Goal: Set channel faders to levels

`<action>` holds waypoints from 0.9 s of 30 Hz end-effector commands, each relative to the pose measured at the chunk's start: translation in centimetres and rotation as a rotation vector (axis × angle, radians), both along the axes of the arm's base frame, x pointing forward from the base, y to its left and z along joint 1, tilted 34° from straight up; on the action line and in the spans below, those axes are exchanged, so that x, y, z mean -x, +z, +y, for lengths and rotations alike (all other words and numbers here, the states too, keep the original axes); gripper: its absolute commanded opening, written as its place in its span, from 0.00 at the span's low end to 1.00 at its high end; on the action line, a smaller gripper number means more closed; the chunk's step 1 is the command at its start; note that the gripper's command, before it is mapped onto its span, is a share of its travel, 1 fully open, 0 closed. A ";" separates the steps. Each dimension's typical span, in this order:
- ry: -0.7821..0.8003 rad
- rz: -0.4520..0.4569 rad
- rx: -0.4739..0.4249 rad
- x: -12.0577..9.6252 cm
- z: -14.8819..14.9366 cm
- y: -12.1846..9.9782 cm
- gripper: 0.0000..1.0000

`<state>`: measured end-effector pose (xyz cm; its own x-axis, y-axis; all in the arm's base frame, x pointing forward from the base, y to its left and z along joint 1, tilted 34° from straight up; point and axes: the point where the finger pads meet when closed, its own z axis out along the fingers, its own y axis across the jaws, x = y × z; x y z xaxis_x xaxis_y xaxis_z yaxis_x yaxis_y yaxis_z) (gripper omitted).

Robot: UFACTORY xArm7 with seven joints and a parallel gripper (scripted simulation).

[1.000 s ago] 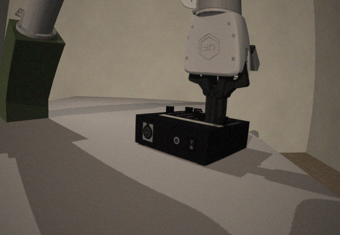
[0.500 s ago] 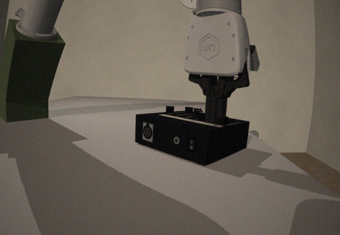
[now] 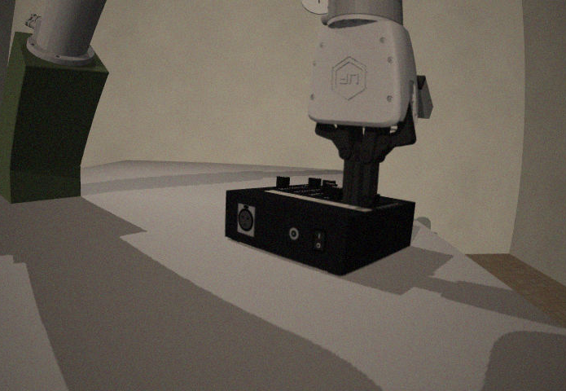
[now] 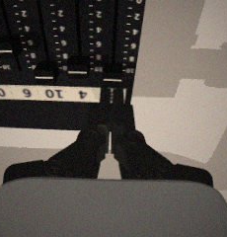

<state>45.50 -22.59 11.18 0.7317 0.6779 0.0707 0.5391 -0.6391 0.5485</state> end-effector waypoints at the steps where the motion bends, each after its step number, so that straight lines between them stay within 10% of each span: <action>1: 0.001 -0.002 0.001 -0.1 0.1 0.1 0.00; 27: 0.001 -0.002 0.001 -1.0 0.8 0.2 0.00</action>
<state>46.26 -21.90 11.24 0.7324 0.6772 0.0702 0.5388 -0.6395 0.5484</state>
